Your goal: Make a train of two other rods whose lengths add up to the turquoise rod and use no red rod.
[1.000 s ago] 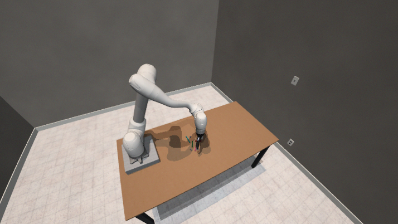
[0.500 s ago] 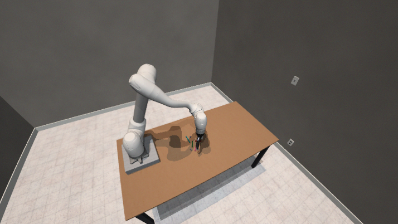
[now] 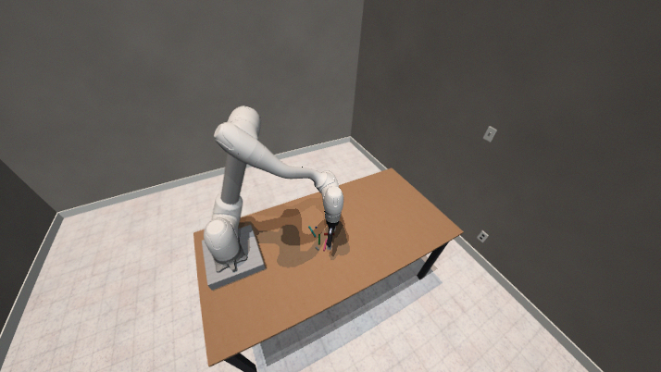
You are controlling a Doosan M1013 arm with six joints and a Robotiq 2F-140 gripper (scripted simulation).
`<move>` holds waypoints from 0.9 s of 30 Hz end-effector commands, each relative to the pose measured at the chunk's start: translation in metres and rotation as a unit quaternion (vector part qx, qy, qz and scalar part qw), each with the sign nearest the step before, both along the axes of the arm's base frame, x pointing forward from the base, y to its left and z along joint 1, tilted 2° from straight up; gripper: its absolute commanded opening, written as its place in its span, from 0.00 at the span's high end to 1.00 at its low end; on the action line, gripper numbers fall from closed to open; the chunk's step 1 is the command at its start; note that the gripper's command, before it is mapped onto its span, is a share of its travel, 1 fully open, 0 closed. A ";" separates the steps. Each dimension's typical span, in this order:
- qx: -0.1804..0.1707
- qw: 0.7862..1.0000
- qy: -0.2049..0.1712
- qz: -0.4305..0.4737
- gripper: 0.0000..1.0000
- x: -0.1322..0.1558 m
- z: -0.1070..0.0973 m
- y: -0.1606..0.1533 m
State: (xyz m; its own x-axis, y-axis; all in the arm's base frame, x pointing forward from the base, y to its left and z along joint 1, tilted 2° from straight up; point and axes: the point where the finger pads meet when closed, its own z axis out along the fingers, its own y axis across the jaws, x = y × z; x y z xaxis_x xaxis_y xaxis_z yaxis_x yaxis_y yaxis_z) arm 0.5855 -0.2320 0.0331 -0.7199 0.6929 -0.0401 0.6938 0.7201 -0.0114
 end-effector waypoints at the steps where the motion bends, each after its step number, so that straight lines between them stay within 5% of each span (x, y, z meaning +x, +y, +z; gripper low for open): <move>1: 0.001 0.996 0.002 0.084 0.00 0.000 0.000 0.000; 13: -0.003 0.969 0.007 0.247 0.00 0.001 0.000 0.001; 16: -0.005 0.948 0.010 0.317 0.00 0.001 0.000 0.001; 27: -0.005 0.945 0.010 0.327 0.00 0.001 0.000 0.001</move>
State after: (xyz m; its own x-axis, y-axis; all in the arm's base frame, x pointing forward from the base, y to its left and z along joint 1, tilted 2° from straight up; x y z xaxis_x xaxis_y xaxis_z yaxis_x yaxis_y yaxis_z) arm 0.5869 -0.2310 0.0331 -0.9947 0.0996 -0.0255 0.1004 0.9945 -0.0304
